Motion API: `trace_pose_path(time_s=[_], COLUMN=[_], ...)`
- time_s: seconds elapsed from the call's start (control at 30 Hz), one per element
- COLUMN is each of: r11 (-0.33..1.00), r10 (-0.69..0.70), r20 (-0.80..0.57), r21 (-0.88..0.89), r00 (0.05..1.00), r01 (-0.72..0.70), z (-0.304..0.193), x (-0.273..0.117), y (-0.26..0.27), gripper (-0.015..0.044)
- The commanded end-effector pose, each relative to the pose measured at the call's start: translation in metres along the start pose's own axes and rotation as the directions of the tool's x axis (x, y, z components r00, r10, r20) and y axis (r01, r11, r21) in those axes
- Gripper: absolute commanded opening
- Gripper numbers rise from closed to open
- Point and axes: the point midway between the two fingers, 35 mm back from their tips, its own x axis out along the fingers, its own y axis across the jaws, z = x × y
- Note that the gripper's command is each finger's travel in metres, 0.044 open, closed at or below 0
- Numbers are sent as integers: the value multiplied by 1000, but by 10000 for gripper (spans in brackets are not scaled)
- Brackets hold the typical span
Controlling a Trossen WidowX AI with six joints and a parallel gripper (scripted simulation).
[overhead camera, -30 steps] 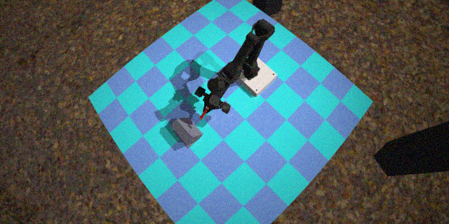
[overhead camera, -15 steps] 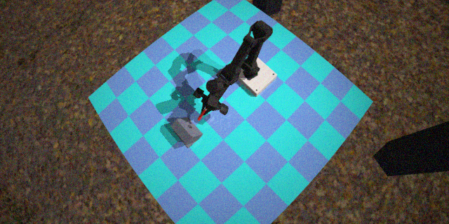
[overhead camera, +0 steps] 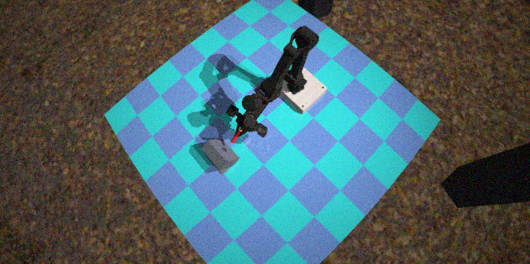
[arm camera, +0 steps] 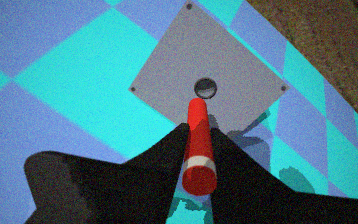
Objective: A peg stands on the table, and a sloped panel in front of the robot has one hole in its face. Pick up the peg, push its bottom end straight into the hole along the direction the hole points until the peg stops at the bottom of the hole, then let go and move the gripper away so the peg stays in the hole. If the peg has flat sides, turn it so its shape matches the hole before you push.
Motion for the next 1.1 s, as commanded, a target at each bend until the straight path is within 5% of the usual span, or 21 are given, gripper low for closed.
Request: trace_pose_path(time_s=[0.0,1.07], r11=[1000,999], r10=[-4,-41], r20=[10,50], r21=[-9,-13], r00=[1000,998], r01=[4,42], z=[0,-4], x=[3,23], y=[-1,-5], gripper=[0,0])
